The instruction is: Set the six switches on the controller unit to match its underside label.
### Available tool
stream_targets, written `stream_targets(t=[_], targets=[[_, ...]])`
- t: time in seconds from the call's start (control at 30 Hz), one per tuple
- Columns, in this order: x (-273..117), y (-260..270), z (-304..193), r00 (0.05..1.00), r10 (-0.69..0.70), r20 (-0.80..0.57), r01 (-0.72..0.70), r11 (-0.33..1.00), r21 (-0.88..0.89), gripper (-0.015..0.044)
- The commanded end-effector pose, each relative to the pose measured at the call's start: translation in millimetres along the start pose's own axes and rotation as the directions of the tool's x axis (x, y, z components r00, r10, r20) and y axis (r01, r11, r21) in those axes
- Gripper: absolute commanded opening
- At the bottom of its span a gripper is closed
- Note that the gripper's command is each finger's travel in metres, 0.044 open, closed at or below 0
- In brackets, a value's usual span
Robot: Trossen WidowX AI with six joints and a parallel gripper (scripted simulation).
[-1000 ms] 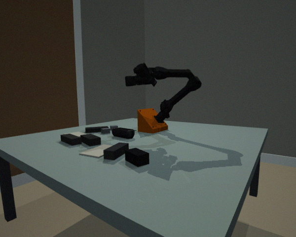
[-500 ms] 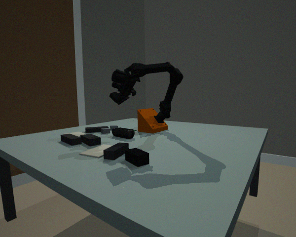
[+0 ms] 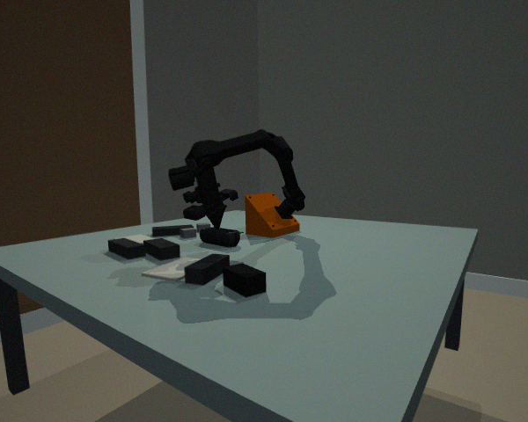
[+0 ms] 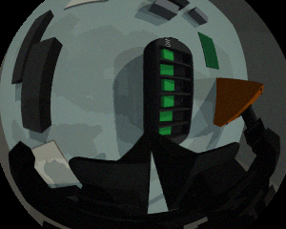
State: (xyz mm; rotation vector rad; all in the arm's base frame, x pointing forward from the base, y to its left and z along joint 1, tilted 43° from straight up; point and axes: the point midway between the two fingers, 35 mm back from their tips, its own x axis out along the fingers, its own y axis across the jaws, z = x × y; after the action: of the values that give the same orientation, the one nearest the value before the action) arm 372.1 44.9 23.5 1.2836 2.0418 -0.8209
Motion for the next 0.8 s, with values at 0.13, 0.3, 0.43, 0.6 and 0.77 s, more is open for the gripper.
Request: stream_targets(t=[0.13, 0.3, 0.43, 0.6, 0.77], targets=[[2.6, 8.2, -7.7, 0.998, 0.002, -0.058, 0.0, 1.0, 0.028, 0.0], [2.4, 8.9, -8.3, 0.998, -0.002, -0.061, 0.004, 0.999, 0.033, 0.0], [1.0, 5.2, -3.0, 0.998, 0.016, -0.053, -0.014, 1.0, 0.026, 0.0], [2.9, -8.9, 23.4, 0.991, 0.121, -0.064, -0.119, 0.992, 0.033, 0.0], [7.7, -28.1, 47.0, 0.971, 0.229, -0.068, -0.226, 0.973, 0.041, 0.0]])
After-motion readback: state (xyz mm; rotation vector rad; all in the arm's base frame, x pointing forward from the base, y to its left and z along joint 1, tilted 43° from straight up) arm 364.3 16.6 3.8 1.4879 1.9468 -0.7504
